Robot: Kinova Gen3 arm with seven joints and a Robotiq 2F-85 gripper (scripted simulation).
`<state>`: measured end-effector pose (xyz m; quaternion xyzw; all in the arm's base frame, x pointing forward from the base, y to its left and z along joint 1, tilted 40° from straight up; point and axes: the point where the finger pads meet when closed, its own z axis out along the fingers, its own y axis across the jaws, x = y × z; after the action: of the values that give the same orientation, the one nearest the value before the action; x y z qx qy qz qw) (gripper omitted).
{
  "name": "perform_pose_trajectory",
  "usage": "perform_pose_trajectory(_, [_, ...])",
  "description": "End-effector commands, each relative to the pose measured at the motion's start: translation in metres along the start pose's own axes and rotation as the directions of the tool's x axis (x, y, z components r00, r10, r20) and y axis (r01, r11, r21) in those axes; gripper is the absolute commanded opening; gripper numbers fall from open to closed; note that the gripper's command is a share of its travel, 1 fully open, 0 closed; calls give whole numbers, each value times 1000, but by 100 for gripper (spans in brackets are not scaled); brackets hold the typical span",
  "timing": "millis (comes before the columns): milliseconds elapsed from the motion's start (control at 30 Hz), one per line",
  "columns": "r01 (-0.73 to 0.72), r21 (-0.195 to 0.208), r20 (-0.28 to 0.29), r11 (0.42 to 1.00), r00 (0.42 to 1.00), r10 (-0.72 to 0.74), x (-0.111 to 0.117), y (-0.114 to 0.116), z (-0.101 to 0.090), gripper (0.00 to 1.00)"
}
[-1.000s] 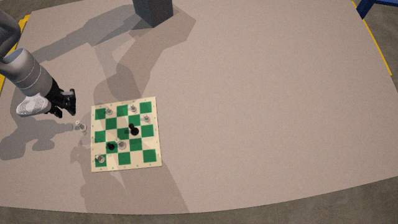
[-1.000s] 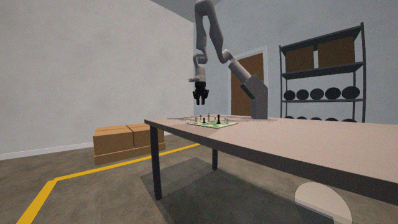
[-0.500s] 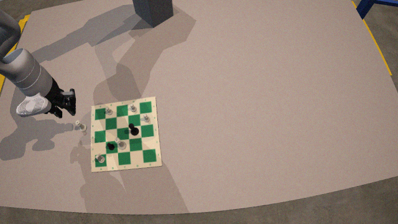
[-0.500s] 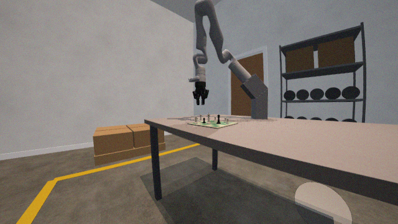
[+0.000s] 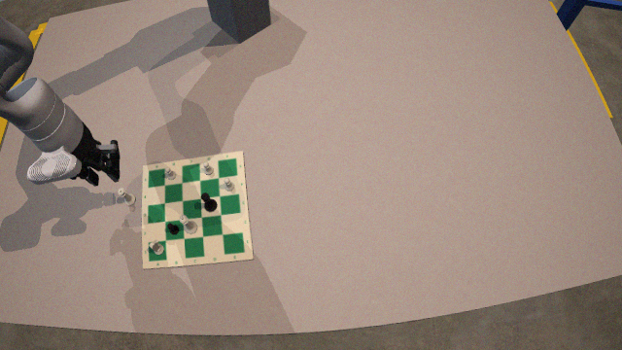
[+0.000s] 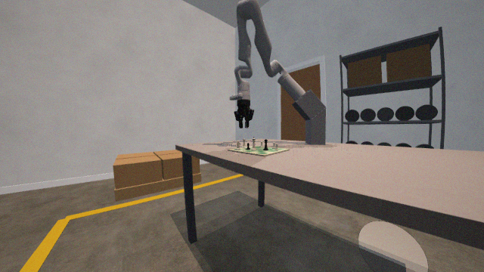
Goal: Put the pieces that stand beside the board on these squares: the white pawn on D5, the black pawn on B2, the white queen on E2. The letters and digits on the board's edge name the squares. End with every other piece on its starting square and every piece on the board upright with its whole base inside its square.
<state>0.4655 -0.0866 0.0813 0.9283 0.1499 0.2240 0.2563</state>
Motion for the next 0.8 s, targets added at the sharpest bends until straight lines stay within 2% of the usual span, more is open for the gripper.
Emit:
perform_pose_trajectory(0, [-1,-2,3,1000,1000,1,-1,1,3,41])
perform_pose_trajectory(767, [-1,-2,3,1000,1000,1,-2,1,30,41])
